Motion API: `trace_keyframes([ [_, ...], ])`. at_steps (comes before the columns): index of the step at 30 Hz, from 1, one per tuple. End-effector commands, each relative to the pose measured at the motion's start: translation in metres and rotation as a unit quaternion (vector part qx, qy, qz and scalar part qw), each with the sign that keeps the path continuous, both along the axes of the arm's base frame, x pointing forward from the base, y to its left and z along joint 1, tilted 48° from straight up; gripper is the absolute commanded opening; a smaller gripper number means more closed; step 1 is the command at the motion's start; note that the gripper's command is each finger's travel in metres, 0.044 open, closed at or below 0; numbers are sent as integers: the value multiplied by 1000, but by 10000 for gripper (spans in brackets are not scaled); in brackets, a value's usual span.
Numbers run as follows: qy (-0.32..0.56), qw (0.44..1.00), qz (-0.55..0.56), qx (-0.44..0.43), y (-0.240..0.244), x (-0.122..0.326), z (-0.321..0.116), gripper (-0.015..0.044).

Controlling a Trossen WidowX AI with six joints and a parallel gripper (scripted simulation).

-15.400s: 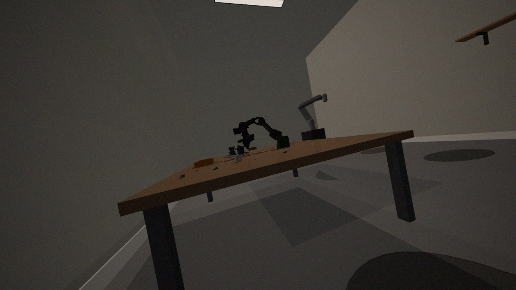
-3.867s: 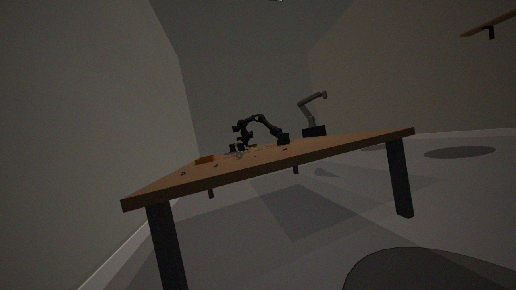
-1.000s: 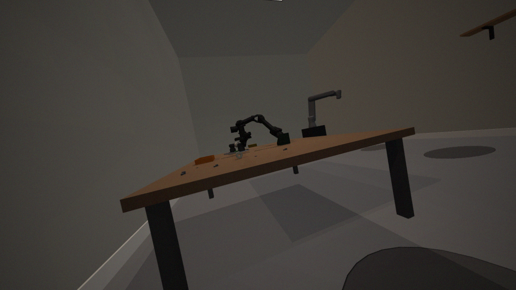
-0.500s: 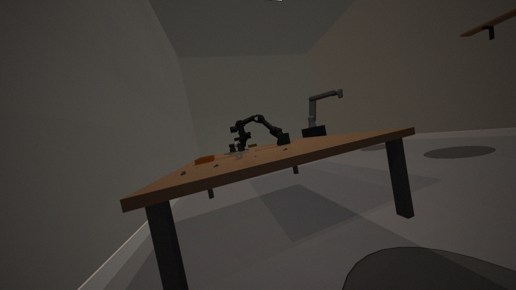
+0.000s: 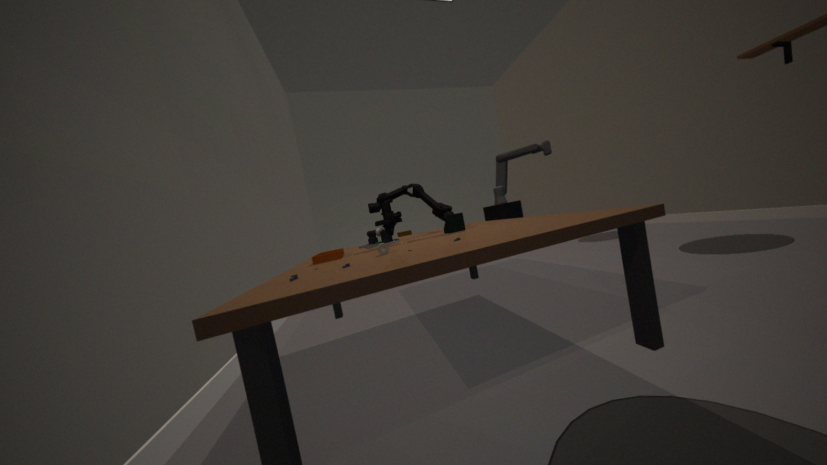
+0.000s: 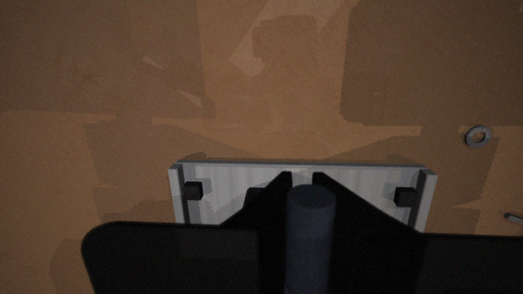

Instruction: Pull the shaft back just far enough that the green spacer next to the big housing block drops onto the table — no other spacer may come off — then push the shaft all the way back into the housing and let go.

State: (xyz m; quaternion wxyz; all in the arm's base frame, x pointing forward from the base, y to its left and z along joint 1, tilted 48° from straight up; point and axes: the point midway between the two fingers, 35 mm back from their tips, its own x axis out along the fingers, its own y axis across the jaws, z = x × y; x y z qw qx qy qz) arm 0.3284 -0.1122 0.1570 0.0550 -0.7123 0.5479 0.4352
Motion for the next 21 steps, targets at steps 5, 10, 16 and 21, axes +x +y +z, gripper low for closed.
trace_keyframes([
  [5, -1, 1000, 1, -4, -2, 1, 3, 0],
  [10, 0, 1000, 0, 0, 0, 0, 0, 53],
  [16, 0, 1000, 0, 0, 0, 0, 0, 210],
  [21, 0, 1000, 0, 0, 2, 0, 2, 341],
])
